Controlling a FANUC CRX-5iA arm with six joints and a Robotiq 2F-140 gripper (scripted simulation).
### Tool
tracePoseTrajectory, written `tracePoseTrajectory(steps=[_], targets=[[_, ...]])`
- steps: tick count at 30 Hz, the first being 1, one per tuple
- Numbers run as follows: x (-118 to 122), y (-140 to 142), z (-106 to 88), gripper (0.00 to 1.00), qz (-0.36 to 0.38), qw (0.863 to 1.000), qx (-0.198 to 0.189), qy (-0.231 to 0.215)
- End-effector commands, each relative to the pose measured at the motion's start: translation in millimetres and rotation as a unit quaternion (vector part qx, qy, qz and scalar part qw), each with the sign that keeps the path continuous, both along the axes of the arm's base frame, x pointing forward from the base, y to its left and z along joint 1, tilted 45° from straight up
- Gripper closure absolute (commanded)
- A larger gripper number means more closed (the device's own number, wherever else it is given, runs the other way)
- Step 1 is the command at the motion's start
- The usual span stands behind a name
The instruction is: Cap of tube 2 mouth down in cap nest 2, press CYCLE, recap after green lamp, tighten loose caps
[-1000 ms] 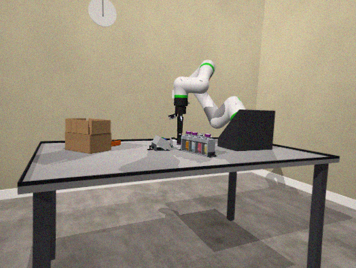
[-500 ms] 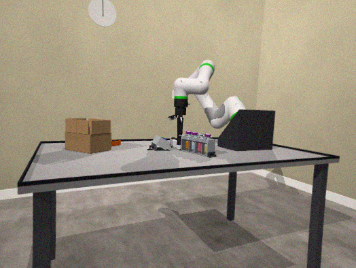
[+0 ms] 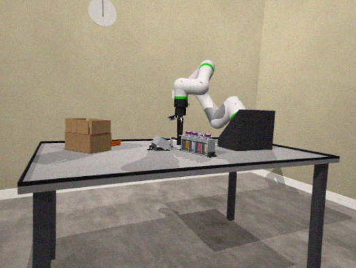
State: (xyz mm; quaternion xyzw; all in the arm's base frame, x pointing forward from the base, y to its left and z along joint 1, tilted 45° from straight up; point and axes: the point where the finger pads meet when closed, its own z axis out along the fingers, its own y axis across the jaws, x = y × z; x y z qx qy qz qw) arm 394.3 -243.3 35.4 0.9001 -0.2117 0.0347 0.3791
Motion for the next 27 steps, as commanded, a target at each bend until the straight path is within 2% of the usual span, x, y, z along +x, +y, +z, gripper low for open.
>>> tracePoseTrajectory(steps=[1, 7, 27], targets=[[0.7, 0.4, 0.4, 0.64, 0.001, 1.0, 0.0, -0.001], [0.7, 0.4, 0.4, 0.64, 0.001, 1.0, 0.0, -0.001], [9.4, 63.1, 64.2, 0.64, 0.001, 1.0, 0.0, -0.001]])
